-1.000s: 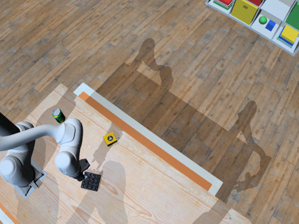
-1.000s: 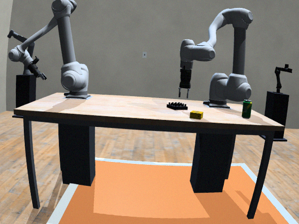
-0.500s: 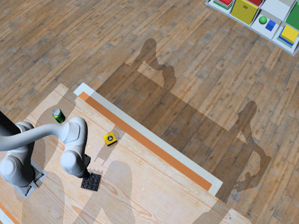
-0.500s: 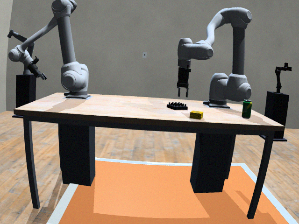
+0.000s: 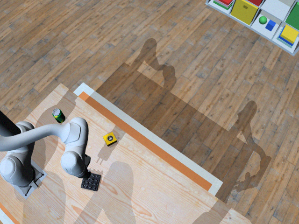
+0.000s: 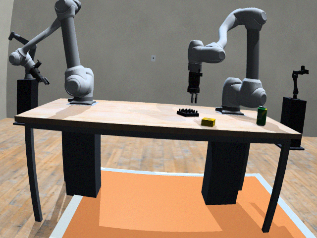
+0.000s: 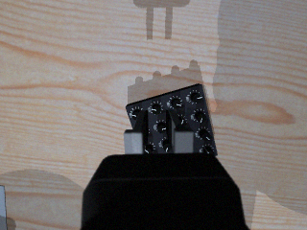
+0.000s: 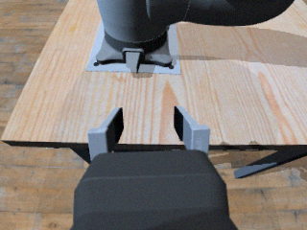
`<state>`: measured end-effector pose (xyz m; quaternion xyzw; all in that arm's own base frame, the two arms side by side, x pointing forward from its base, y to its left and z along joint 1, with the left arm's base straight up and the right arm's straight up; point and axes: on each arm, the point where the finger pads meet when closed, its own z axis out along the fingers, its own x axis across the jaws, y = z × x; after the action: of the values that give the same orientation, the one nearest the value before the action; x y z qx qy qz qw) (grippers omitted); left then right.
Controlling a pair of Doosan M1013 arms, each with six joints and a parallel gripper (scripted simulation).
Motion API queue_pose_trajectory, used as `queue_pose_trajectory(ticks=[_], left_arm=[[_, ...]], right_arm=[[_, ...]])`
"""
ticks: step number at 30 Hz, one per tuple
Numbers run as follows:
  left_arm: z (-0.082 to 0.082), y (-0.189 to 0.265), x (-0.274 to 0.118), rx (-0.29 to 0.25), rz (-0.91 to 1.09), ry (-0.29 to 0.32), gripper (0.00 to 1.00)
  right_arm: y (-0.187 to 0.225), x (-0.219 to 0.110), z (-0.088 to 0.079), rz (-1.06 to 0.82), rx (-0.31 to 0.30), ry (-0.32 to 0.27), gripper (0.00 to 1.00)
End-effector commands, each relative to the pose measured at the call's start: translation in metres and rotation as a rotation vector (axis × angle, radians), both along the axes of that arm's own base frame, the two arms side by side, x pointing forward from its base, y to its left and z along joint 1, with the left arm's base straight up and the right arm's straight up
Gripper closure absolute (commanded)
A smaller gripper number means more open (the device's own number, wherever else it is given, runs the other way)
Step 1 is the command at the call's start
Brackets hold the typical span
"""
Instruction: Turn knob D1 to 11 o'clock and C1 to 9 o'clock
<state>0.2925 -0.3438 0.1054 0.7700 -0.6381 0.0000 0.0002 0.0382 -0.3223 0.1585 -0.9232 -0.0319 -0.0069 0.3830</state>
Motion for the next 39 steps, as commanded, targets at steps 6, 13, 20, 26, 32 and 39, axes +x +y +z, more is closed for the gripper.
queue_pose_trajectory(ticks=[6,13,20,26,32,39], left_arm=[[0.0005,-0.0004,0.0003,-0.001,0.0,-0.001,0.54],[0.0005,-0.0004,0.0003,-0.001,0.0,-0.001,0.54],[0.0005,-0.0004,0.0003,-0.001,0.0,-0.001,0.54],[-0.0001,-0.0004,0.0003,-0.001,0.0,-0.001,0.54],[-0.0016,-0.0004,0.0003,-0.001,0.0,-0.001,0.54],[-0.0071,-0.0004,0.0003,-0.001,0.0,-0.001,0.54]], right_arm=[[-0.0002,0.0001,0.0003,0.0,-0.001,0.0,0.0],[-0.0002,0.0001,0.0003,0.0,-0.001,0.0,0.0],[-0.0002,0.0001,0.0003,0.0,-0.001,0.0,0.0],[-0.0002,0.0001,0.0003,0.0,-0.001,0.0,0.0],[-0.0002,0.0001,0.0003,0.0,-0.001,0.0,0.0],[-0.0002,0.0001,0.0003,0.0,-0.001,0.0,0.0]])
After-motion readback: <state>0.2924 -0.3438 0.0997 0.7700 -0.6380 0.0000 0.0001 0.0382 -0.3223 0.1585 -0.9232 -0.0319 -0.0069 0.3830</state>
